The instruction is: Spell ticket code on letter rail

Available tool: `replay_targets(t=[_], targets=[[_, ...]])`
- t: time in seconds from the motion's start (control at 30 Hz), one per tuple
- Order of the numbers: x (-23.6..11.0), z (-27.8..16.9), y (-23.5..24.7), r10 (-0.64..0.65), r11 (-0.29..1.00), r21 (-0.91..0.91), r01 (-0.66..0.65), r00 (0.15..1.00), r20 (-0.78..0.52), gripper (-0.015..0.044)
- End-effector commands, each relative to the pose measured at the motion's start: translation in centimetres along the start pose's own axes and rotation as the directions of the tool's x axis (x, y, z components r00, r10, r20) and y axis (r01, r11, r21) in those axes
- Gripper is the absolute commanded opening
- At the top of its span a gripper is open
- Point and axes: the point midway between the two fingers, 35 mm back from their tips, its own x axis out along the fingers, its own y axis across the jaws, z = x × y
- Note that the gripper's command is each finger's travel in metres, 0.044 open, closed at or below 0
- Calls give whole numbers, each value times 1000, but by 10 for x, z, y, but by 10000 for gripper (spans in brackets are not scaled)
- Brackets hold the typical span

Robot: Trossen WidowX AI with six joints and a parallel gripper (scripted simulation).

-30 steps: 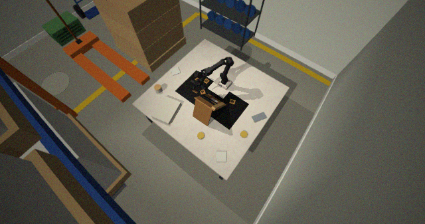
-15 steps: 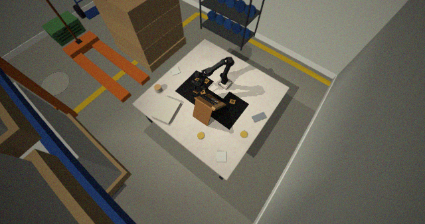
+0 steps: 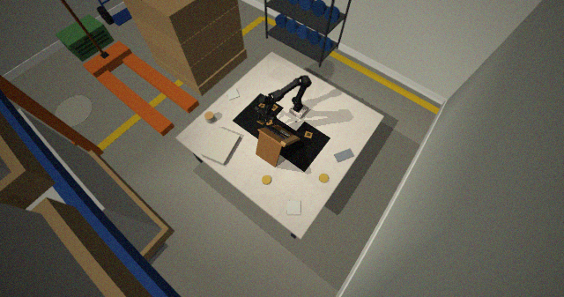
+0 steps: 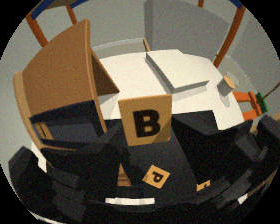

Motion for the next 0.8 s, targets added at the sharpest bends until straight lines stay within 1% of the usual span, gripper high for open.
replay_targets(t=[0.0,0.77], targets=[[1,-2,3,-1,1000,5,1,1000,-5,0],[1,-2,14,-1,1000,6,1,1000,-5,0]])
